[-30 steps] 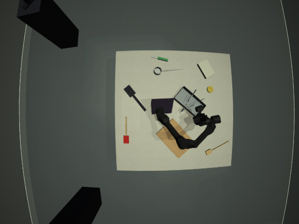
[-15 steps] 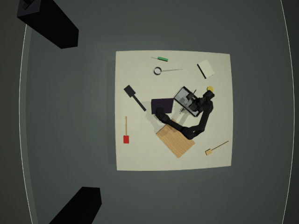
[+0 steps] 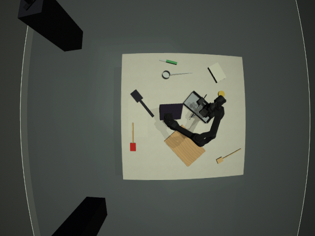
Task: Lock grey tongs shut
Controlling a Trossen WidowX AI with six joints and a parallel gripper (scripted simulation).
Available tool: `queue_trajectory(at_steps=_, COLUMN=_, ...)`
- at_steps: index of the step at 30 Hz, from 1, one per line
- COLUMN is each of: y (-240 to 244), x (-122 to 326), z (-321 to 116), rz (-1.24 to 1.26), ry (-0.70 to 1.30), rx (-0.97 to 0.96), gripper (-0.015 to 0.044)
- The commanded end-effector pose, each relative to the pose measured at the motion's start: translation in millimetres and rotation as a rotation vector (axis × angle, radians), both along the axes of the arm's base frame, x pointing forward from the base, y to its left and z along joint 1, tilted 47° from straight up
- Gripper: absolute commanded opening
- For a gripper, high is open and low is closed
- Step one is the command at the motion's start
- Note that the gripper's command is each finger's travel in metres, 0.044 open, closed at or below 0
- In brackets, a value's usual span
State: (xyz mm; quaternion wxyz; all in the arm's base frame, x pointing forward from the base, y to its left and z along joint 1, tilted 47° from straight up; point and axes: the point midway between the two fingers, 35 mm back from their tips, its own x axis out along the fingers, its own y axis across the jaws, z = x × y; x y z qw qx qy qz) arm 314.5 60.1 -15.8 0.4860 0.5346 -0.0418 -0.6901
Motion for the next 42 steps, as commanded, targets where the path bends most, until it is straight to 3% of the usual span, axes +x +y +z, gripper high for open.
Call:
queue_trajectory(at_steps=1, y=-7.3, x=-1.0, z=-6.2, rz=0.002, ry=0.011, rx=-0.010, gripper=0.0440)
queue_trajectory(at_steps=42, y=-57.6, x=1.6, z=-52.0, rz=0.002, ry=0.010, rx=-0.013, gripper=0.0440)
